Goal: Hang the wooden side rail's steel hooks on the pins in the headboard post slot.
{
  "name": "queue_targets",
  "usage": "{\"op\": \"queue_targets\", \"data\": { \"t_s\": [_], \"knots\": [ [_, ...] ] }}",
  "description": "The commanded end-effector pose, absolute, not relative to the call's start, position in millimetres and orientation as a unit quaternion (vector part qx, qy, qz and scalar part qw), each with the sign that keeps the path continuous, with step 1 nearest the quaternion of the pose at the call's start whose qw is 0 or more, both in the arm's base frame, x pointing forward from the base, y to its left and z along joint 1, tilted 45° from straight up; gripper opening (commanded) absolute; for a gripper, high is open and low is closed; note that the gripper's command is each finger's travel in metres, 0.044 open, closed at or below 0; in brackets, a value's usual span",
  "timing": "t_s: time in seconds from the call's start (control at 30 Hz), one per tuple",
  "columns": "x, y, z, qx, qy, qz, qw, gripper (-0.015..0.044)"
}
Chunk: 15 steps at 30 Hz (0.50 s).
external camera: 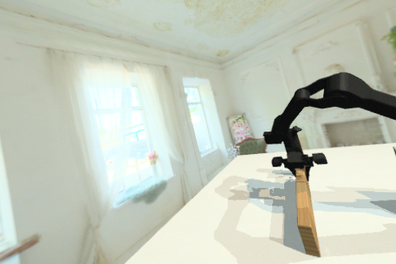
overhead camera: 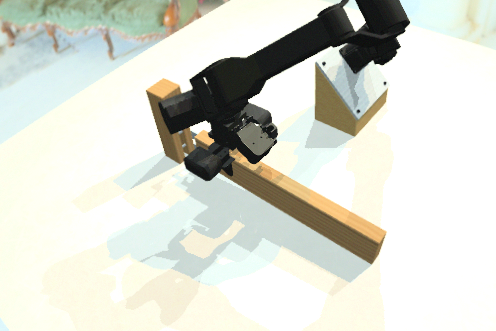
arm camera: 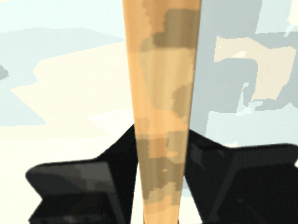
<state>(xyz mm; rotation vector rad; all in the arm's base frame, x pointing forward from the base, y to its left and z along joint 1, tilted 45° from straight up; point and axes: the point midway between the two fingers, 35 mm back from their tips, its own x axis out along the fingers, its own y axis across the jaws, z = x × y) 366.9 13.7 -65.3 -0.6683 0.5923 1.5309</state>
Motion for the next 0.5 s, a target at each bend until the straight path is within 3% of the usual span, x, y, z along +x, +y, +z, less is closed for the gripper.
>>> {"op": "queue_targets", "data": {
  "t_s": [0.0,0.47],
  "knots": [
    [370.8,7.0,-60.4,-0.296,0.254,0.663,0.639,0.0000],
    [370.8,5.4,-58.7,-0.296,0.254,0.663,0.639,0.0000]
  ]
}}
